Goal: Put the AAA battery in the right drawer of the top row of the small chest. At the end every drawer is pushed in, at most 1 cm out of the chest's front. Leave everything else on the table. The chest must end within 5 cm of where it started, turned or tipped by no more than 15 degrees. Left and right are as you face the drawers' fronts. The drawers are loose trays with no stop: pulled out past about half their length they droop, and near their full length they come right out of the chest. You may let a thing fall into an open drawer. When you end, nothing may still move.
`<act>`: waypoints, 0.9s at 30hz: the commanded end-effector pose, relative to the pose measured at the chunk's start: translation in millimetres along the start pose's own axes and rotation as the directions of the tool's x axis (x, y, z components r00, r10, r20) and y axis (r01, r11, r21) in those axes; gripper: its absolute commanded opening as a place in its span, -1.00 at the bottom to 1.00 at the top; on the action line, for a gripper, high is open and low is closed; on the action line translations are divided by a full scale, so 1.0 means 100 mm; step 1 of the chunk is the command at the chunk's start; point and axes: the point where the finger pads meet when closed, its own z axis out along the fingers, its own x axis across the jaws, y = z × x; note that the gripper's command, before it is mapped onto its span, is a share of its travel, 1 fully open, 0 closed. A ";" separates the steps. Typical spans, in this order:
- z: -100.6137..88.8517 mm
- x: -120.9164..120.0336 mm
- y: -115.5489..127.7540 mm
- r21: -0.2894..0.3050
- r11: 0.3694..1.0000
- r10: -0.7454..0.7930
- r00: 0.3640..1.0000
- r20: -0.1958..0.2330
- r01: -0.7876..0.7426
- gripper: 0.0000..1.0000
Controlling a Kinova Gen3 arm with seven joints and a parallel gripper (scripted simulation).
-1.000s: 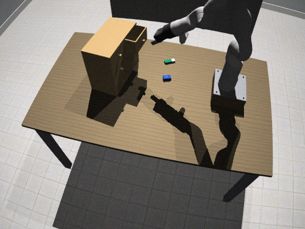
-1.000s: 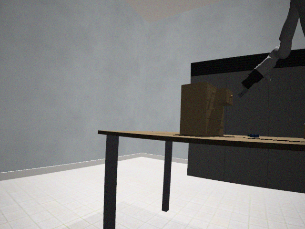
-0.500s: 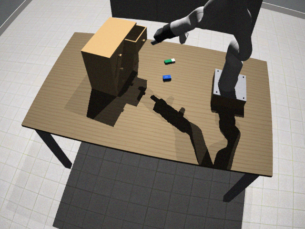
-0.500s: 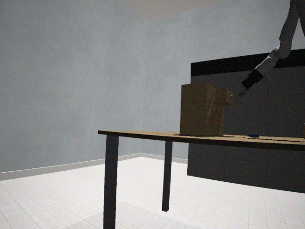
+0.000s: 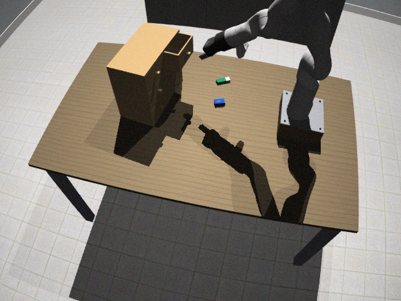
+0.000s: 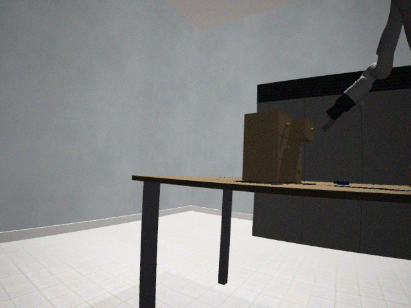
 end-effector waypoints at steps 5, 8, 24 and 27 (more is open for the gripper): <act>0.00 0.00 0.00 -0.003 1.000 0.010 1.000 -0.001 -0.010 -1.00; 0.00 0.00 0.00 -0.003 1.000 0.010 1.000 -0.001 -0.010 -1.00; 0.01 0.01 0.04 -0.007 1.000 0.009 1.000 -0.001 -0.009 -1.00; 0.01 0.01 0.04 -0.007 1.000 0.009 1.000 -0.001 -0.009 -1.00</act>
